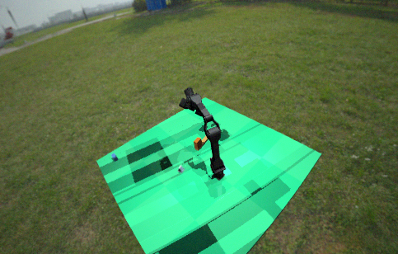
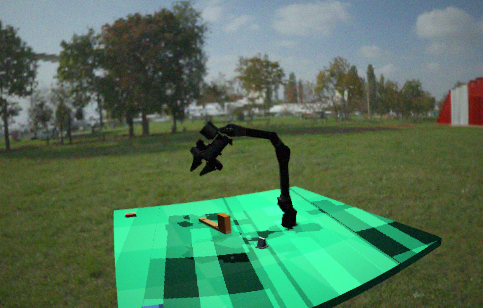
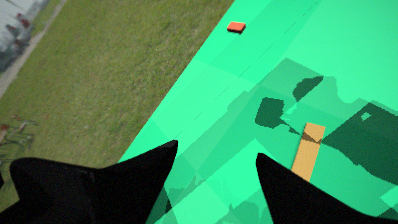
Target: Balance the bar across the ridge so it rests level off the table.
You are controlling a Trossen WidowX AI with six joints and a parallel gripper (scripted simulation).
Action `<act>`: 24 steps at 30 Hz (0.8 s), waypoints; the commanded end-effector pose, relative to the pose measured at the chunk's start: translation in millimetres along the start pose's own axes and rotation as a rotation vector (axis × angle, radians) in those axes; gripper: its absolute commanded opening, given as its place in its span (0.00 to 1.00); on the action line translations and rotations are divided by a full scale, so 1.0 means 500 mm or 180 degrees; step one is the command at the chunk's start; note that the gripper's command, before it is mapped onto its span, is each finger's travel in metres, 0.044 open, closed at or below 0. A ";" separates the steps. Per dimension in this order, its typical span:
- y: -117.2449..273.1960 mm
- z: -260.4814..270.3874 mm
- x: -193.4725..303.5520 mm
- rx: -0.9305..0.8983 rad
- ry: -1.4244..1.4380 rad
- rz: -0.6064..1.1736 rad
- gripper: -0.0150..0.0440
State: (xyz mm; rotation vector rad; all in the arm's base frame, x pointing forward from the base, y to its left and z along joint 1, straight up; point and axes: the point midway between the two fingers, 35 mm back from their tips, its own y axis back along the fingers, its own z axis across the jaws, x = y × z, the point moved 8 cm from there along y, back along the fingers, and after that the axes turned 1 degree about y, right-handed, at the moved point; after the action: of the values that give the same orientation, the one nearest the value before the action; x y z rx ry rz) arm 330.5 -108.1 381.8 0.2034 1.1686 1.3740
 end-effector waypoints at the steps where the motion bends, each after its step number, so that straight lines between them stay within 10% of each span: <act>1: -0.044 -0.029 0.006 0.0341 -0.0086 0.0314 0.79; 24: -0.167 -0.157 0.038 0.1710 -0.0478 0.1606 0.79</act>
State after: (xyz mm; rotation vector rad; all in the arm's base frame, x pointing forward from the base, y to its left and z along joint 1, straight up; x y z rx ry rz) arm 323.5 -153.3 277.2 0.9948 1.3998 1.4080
